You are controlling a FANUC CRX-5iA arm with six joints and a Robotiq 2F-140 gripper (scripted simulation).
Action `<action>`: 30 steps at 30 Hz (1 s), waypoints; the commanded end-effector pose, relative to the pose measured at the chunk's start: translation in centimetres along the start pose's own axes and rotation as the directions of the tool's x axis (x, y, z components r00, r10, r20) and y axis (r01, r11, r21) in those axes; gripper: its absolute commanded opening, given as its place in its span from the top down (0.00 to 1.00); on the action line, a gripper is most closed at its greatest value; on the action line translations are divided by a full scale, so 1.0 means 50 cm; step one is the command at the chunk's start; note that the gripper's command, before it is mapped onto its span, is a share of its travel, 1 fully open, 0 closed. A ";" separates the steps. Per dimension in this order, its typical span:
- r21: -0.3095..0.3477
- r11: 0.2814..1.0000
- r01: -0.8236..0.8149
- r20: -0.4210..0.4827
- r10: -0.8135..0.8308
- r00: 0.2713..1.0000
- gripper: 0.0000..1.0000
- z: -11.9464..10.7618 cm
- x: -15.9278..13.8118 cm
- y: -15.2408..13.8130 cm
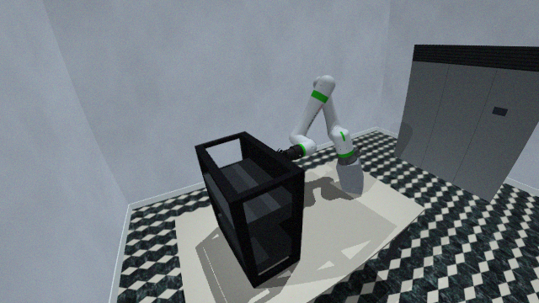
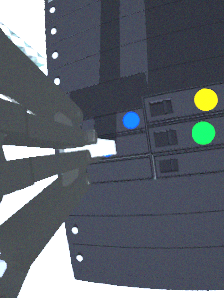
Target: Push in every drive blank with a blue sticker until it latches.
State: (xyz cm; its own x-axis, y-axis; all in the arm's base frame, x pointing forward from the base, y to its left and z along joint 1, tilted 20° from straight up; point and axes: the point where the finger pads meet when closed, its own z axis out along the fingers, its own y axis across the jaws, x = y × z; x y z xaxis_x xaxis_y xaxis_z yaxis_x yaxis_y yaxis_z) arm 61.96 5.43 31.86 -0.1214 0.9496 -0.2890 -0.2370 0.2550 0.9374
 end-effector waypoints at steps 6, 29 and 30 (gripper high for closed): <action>0.000 1.000 0.000 0.000 0.000 1.000 1.00 0.000 0.000 0.000; 0.000 1.000 0.000 0.000 0.000 1.000 1.00 -0.069 0.000 0.000; 0.000 1.000 0.000 0.000 0.000 1.000 1.00 -0.082 0.000 0.000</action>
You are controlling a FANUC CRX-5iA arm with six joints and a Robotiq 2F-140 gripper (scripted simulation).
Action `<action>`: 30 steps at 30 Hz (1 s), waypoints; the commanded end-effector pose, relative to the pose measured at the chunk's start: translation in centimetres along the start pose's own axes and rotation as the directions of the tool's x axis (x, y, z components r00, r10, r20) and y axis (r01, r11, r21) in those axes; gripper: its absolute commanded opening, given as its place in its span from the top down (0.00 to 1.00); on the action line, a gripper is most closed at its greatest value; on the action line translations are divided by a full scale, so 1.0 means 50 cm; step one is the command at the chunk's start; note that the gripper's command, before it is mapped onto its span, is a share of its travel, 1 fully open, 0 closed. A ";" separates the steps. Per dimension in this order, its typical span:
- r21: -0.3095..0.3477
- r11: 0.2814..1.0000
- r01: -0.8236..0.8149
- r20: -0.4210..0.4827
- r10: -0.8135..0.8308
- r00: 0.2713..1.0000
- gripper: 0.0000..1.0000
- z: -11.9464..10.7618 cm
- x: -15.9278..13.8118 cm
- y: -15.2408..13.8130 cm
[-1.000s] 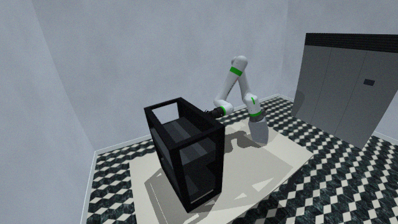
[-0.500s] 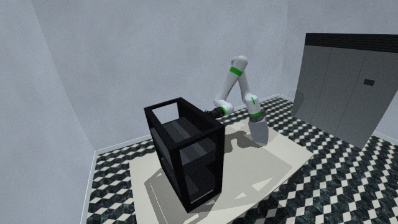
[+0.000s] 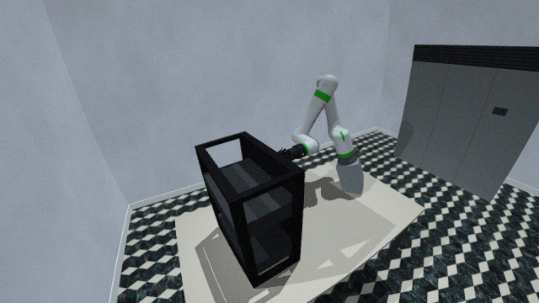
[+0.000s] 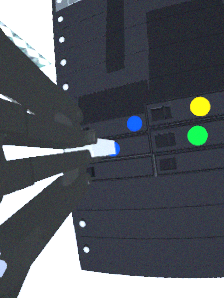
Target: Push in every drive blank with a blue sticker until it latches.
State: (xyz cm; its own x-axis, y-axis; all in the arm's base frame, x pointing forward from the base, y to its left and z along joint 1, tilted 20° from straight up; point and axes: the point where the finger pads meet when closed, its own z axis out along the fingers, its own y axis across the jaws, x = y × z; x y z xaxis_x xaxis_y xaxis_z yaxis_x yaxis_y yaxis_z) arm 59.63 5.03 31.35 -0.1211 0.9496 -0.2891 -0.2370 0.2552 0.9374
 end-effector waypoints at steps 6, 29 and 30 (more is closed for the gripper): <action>0.000 1.000 0.000 -0.001 0.000 1.000 1.00 -0.088 -0.001 0.001; 0.000 1.000 0.000 -0.001 0.000 1.000 1.00 -0.116 -0.001 0.001; 0.000 1.000 0.000 -0.001 0.000 1.000 1.00 -0.116 -0.001 0.001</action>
